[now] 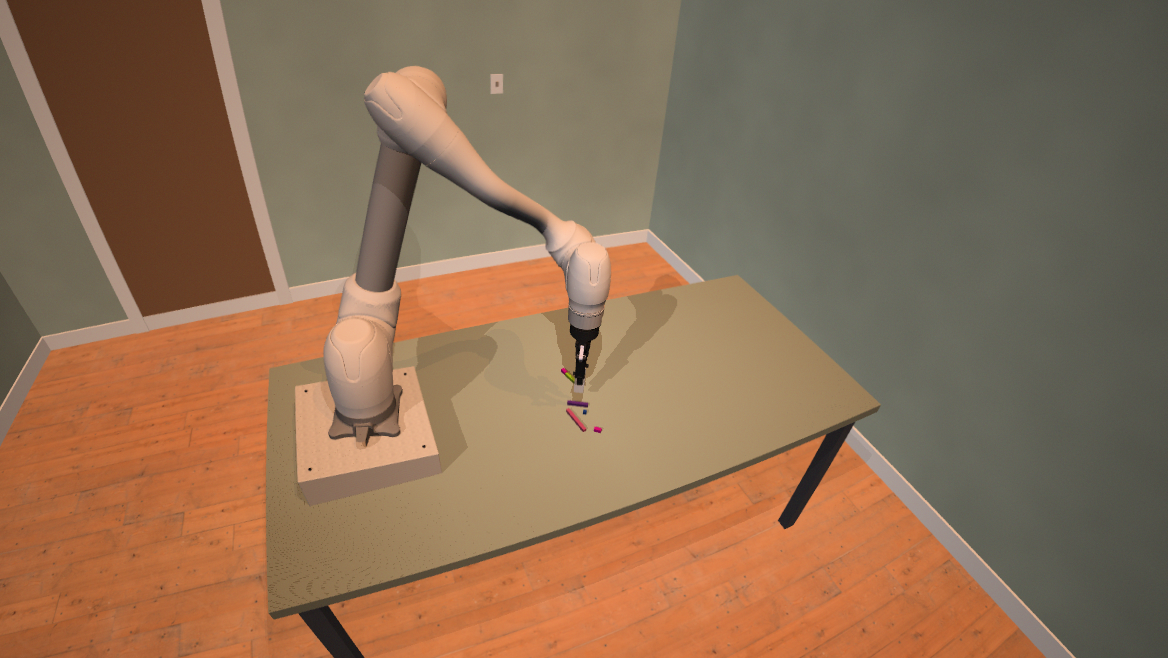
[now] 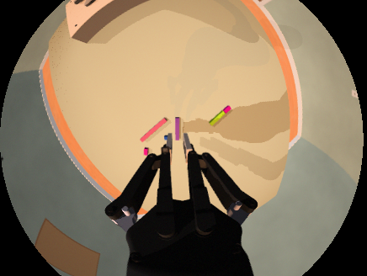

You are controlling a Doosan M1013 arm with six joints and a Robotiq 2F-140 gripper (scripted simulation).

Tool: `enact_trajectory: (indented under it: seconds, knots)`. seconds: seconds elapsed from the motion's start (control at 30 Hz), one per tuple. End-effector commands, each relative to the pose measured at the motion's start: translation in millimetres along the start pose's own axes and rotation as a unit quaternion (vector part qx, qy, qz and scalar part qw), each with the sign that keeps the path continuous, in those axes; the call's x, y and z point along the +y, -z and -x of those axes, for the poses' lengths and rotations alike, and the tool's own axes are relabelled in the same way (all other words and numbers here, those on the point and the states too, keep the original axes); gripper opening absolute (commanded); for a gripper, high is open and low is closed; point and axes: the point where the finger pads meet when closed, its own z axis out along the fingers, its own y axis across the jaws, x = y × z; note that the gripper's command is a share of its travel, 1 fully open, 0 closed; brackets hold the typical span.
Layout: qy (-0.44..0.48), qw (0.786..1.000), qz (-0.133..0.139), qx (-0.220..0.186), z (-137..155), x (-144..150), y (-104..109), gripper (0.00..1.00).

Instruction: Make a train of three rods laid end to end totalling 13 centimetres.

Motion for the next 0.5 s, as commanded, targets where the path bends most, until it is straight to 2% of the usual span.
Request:
enact_trajectory:
  seconds: [0.0,0.47]
  knots:
    - [0.000,1.000,0.000,0.000,0.0,0.0,0.0,0.15]
    - [0.000,1.000,0.000,0.000,0.0,0.1,-6.5,0.15]
